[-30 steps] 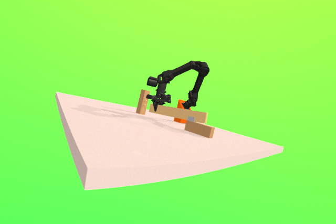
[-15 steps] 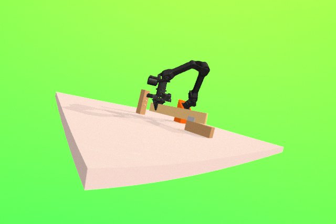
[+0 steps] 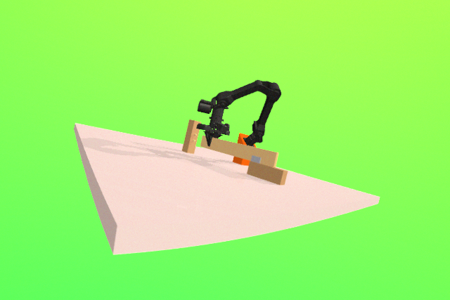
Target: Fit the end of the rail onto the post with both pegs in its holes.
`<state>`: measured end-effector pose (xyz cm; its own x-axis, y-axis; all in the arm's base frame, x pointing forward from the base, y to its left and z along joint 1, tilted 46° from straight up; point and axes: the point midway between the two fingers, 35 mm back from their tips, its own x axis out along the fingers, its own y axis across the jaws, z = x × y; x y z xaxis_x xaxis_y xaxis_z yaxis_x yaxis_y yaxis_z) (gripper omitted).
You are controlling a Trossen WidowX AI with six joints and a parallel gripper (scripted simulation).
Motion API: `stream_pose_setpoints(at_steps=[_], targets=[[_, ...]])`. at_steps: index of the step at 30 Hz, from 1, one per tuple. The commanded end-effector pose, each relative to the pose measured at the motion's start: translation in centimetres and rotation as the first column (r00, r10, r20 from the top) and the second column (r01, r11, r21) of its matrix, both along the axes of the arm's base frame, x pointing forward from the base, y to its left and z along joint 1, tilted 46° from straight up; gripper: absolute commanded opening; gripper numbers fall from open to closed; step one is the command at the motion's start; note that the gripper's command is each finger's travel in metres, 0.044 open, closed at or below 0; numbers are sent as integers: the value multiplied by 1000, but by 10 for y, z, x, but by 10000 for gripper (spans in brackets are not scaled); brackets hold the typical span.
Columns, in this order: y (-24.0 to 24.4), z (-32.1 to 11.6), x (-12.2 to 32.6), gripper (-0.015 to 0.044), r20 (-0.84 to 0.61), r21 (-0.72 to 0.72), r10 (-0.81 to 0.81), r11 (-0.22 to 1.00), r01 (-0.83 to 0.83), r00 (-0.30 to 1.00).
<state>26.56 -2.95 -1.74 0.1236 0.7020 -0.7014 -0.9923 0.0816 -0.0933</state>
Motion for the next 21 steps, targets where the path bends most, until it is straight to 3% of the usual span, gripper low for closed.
stream_pose_setpoints(at_steps=[1, 21], targets=[[-5, 5, 3, 0, 14, -5, -10, 1000, 10, 1000], [-7, 7, 2, 0, 14, -5, -10, 1000, 10, 1000]])
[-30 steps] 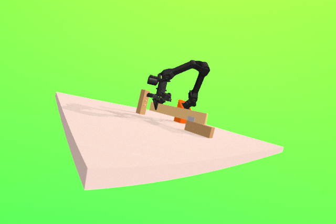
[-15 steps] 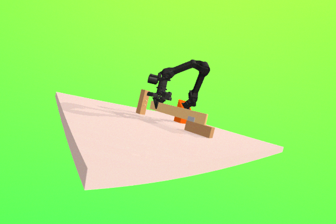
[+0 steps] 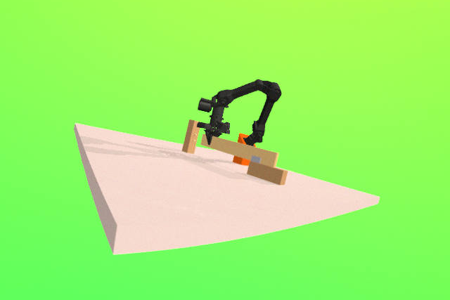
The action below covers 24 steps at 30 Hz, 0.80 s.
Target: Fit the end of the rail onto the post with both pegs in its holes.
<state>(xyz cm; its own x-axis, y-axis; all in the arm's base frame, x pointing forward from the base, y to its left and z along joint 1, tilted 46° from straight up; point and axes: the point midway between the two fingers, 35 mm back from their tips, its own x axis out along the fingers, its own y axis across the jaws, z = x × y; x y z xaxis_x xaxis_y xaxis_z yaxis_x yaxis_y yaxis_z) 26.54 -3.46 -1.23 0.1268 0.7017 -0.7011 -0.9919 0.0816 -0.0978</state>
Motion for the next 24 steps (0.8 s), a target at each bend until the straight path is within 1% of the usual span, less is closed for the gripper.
stream_pose_setpoints(at_steps=[1, 24], targets=[[-2, 1, 2, 0, 10, -5, -10, 1000, 10, 1000], [-2, 2, 0, 0, 9, -5, -10, 1000, 10, 1000]])
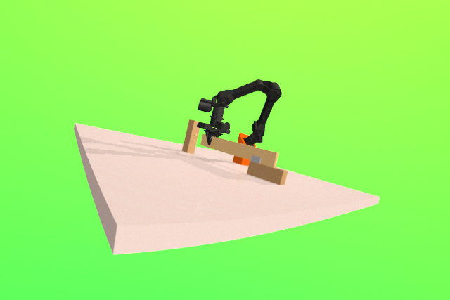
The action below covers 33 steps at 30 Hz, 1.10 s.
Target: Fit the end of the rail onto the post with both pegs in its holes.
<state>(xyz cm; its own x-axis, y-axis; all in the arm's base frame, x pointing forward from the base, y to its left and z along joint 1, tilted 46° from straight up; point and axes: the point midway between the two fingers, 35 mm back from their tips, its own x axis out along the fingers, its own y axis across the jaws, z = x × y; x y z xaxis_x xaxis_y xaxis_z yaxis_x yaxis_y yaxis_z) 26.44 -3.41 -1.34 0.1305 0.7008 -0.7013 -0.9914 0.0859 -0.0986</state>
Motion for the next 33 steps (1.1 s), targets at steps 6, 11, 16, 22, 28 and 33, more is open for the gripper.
stream_pose_setpoints(at_steps=[6, 11, 16, 22, 28, 33], targets=[[-3, 2, 1, 0, 9, -4, -6, 1000, 6, 1000], [-3, 0, 0, 0, 9, -4, -6, 1000, 6, 1000], [-3, -2, 0, 0, 9, -4, -6, 1000, 6, 1000], [-3, -3, 0, 0, 9, -4, -6, 1000, 6, 1000], [-4, -5, 0, 0, 9, -5, -6, 1000, 6, 1000], [-5, -7, -1, 0, 9, -5, -6, 1000, 6, 1000]])
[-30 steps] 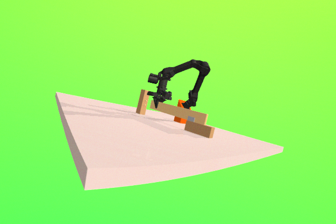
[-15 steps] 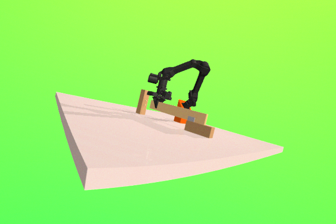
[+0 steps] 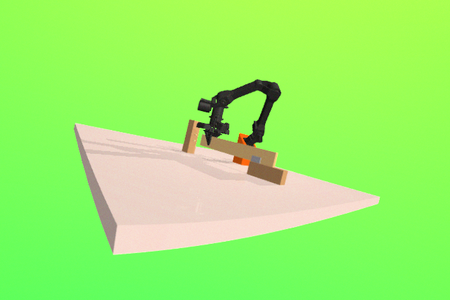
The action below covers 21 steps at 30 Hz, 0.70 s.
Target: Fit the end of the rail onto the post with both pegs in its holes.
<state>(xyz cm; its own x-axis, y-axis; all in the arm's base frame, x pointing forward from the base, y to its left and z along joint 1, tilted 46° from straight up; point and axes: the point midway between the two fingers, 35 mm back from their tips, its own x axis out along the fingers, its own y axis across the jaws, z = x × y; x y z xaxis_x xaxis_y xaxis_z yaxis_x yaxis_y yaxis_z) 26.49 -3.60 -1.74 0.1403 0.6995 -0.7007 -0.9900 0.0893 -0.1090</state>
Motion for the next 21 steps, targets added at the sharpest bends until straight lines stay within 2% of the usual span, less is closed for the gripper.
stream_pose_setpoints(at_steps=[1, 21], targets=[[-3, -3, -1, 0, -2, -3, -3, 1000, 2, 1000], [-9, -5, -1, 0, -2, -4, -3, 1000, 3, 1000]])
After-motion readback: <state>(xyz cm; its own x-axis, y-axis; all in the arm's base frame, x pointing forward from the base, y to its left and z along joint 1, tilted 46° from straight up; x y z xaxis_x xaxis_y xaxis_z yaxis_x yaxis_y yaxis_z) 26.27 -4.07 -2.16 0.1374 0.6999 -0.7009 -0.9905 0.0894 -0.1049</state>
